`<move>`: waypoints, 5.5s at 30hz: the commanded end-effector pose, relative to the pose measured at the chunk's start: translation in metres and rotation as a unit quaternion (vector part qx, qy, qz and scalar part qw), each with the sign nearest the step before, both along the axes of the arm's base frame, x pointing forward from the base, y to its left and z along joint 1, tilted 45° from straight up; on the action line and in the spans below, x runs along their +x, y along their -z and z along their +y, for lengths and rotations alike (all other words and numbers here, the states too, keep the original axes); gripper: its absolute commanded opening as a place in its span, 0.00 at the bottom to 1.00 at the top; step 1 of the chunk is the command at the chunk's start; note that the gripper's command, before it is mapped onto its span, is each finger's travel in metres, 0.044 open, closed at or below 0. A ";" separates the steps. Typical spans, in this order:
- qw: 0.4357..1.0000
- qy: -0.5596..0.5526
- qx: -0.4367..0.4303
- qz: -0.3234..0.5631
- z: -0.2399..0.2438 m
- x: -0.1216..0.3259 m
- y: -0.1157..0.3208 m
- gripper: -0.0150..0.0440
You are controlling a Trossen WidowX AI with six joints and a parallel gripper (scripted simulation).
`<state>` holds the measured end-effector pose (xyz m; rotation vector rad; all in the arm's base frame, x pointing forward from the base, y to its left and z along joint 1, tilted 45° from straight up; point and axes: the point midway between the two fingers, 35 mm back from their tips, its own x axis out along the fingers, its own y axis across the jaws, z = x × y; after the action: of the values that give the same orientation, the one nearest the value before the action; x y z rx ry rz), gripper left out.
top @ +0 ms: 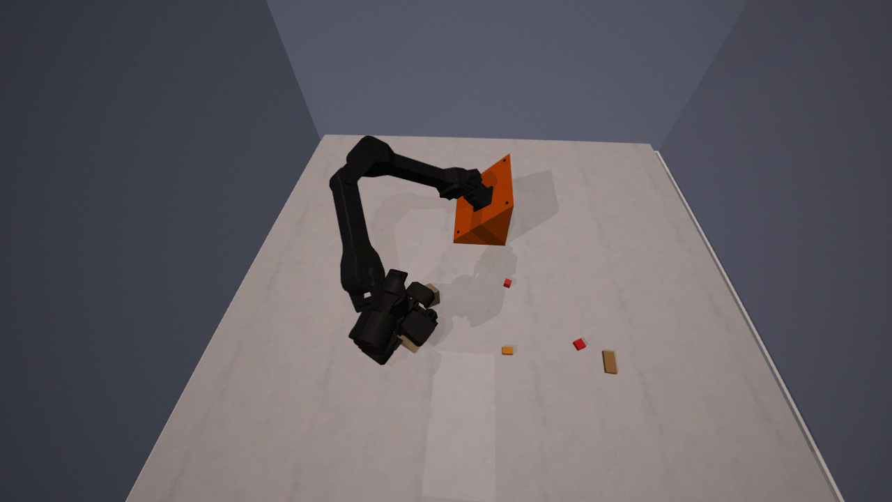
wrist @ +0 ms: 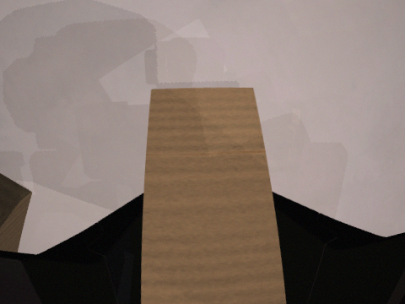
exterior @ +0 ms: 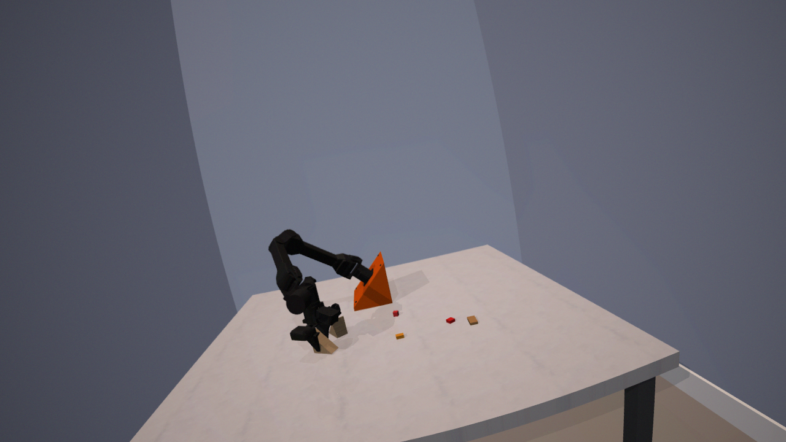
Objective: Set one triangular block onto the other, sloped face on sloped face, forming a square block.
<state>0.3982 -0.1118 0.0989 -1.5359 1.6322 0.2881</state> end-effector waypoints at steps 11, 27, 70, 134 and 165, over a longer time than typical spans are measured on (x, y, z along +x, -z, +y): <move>1.000 -0.002 0.002 0.004 0.000 0.000 0.003 0.25; 1.000 0.000 0.000 0.000 0.000 0.000 0.000 0.70; 0.917 -0.136 0.367 -0.079 -0.024 -0.044 -0.091 1.00; 0.909 -0.151 0.378 -0.092 -0.023 -0.013 -0.024 1.00; 0.909 -0.151 0.378 -0.092 -0.021 -0.007 -0.005 0.52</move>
<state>0.3911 -0.1313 0.1079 -1.1490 0.9324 0.8133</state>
